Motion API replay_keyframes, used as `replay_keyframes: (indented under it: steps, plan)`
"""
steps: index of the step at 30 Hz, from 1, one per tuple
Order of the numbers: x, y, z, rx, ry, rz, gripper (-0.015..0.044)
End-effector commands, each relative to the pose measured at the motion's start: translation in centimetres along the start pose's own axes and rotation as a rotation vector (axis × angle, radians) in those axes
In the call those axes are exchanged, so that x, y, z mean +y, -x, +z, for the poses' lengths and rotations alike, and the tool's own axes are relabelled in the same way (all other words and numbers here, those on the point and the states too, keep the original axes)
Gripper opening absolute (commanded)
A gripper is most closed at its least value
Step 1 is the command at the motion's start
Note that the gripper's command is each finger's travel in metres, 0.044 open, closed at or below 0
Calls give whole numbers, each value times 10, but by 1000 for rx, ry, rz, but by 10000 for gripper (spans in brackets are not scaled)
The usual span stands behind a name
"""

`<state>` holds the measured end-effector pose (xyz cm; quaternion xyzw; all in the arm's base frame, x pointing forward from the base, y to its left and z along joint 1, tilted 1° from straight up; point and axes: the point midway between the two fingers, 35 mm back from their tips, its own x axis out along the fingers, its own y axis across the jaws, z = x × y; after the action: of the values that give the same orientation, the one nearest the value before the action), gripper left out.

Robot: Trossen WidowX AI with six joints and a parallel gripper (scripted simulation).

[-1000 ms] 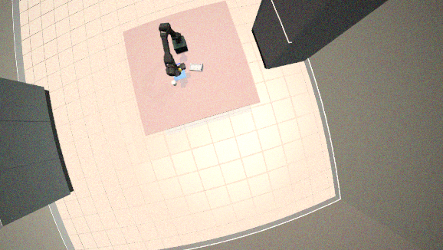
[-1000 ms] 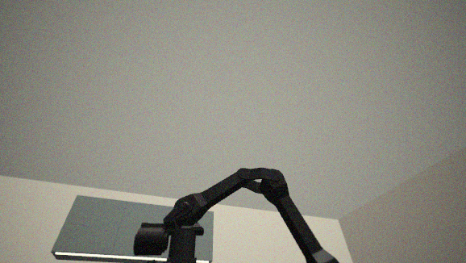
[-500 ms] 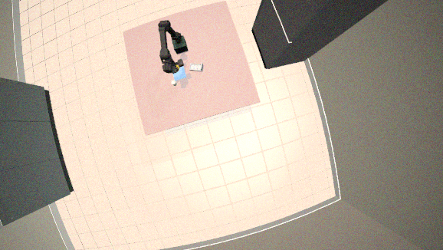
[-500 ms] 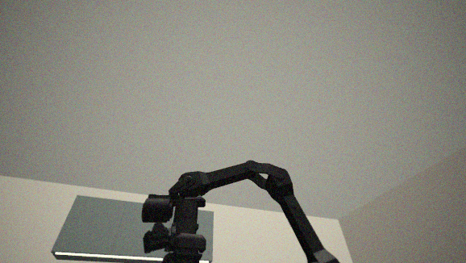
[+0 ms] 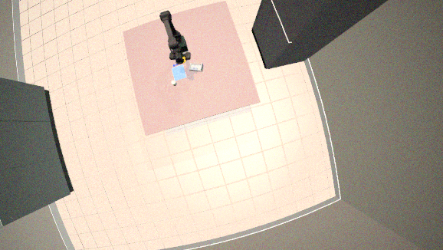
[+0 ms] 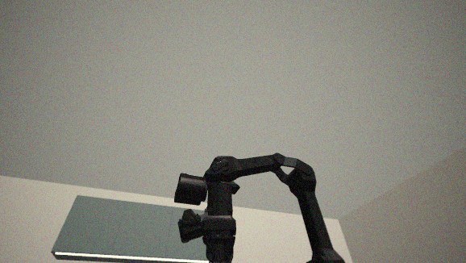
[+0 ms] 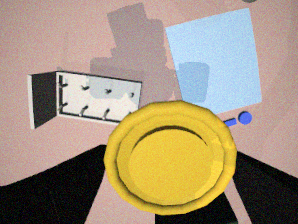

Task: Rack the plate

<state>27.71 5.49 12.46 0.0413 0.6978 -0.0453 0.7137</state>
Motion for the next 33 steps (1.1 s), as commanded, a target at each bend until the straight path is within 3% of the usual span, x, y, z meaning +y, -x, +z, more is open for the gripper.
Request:
replay_keyframes:
  steps: [1,9,33]
  plan:
    - [8,-4,-25,4,-99,3,0]
    - [10,-8,-25,18,-64,24,0]
    - [32,-65,-20,73,485,424,0]
